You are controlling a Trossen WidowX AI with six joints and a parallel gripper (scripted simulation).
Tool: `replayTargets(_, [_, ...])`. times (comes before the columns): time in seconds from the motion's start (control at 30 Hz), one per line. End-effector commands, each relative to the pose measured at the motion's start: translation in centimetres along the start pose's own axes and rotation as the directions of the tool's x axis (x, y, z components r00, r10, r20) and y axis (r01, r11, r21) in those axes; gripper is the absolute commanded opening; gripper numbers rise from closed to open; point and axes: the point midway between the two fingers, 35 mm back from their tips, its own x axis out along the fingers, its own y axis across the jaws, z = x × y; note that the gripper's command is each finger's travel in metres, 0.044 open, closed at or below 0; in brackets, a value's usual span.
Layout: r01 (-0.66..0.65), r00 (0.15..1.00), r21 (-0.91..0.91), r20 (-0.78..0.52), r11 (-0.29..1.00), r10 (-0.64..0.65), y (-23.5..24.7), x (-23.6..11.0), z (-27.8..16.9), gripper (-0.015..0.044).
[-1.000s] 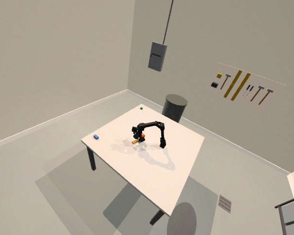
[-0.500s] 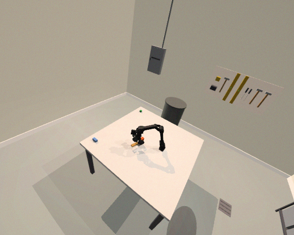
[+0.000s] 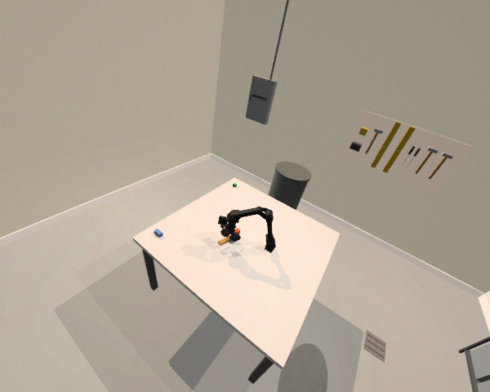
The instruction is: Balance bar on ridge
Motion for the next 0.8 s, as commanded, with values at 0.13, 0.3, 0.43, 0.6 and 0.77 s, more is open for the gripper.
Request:
replayTargets(0.13, [0.000,1.000,0.001,-0.001,1.000,0.000,-0.02,0.23,-0.01,0.0000])
replayTargets(0.3, [0.000,1.000,0.001,-0.001,1.000,0.000,-0.02,0.28,0.00,0.0000])
replayTargets(0.43, [0.000,1.000,0.001,-0.001,1.000,0.000,-0.02,0.31,0.00,0.0000])
replayTargets(0.6, [0.000,1.000,0.001,-0.001,1.000,0.000,-0.02,0.35,0.01,0.0000])
replayTargets(0.77, [0.000,1.000,0.001,-0.001,1.000,0.000,-0.01,0.39,0.01,0.0000])
